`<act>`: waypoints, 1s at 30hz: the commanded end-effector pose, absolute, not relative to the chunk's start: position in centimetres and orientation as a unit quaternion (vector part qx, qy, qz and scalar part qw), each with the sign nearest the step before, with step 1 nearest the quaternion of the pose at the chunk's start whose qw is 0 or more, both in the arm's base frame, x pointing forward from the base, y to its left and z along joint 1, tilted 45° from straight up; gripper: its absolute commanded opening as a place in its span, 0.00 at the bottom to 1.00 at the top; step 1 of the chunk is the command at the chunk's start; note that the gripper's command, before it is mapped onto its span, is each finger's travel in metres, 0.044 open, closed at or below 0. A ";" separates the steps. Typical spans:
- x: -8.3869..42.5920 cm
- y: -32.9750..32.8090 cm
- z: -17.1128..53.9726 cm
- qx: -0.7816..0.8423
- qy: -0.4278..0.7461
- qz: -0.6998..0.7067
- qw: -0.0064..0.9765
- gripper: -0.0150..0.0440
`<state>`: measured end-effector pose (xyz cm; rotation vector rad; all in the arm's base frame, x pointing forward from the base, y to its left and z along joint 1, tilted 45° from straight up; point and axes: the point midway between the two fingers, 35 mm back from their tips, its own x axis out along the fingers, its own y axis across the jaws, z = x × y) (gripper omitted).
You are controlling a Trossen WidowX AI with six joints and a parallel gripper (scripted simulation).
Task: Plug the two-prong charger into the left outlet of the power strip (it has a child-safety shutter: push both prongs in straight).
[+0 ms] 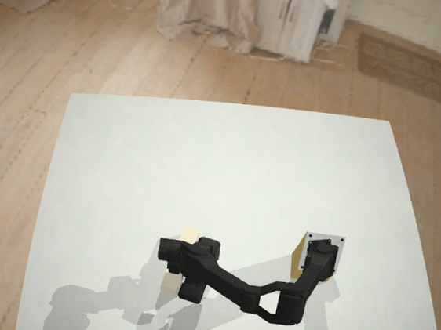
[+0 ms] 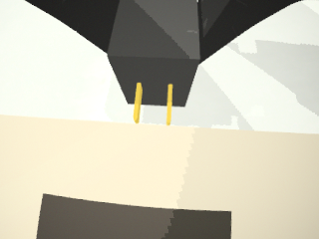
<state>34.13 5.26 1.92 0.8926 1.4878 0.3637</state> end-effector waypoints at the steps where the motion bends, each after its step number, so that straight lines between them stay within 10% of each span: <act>1: 34.1 5.3 1.9 0.393 0.651 0.159 0.630 0.25; 30: 34.5 5.2 2.0 0.393 0.651 0.159 0.630 0.25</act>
